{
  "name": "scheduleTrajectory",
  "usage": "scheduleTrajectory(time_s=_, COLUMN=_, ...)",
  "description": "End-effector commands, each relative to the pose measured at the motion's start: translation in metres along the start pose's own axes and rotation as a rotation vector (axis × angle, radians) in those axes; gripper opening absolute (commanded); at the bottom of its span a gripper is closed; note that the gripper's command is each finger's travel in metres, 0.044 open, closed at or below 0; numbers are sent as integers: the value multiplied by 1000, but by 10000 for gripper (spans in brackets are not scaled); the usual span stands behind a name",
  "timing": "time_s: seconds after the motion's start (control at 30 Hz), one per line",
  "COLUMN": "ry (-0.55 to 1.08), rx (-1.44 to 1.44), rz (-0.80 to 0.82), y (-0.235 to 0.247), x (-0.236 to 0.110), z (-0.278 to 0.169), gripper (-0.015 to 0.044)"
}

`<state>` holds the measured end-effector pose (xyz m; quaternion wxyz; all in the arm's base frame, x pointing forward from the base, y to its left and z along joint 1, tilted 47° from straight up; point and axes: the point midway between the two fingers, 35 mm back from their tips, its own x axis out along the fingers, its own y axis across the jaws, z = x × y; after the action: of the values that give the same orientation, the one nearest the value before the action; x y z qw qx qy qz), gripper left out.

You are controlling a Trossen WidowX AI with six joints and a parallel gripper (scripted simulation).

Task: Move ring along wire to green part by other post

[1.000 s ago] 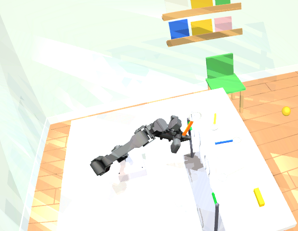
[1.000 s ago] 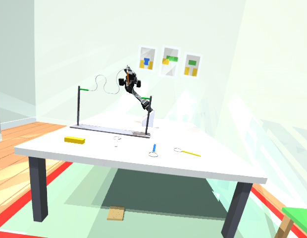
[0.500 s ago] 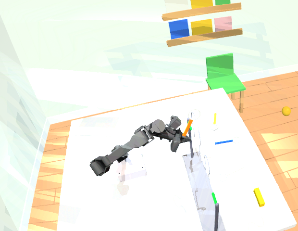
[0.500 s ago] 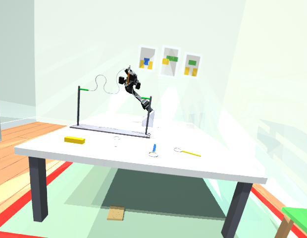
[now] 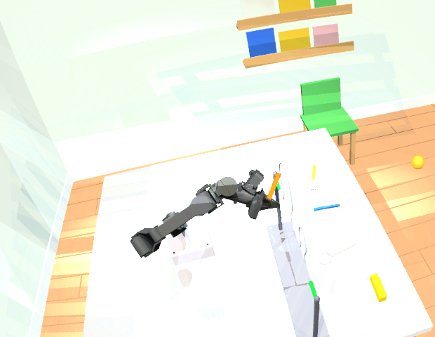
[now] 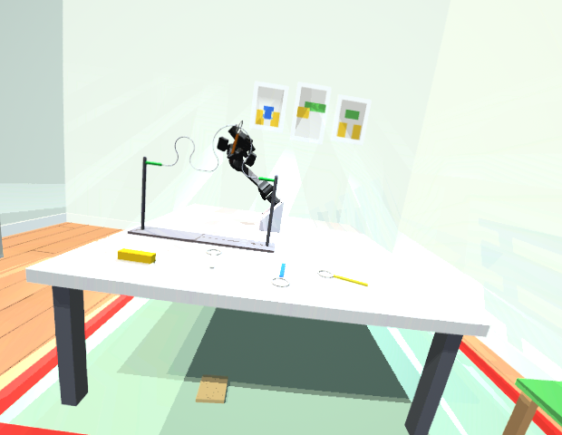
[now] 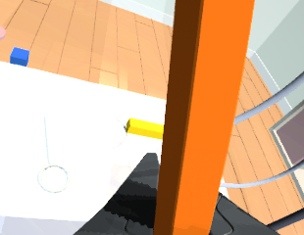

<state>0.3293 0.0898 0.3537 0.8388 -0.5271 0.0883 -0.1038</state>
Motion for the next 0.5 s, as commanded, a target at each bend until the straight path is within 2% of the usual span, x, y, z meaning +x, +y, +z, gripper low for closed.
scheduleTrajectory(time_s=0.0, ry=-1, rx=-48, rz=-25, y=-1, x=0, z=-1, gripper=-150)
scheduleTrajectory(time_s=0.2, ry=-12, rx=-109, rz=-59, y=-4, x=1, z=-1, gripper=-150)
scheduleTrajectory(time_s=0.47, ry=-106, rx=-186, rz=-98, y=-8, x=11, z=1, gripper=-150)
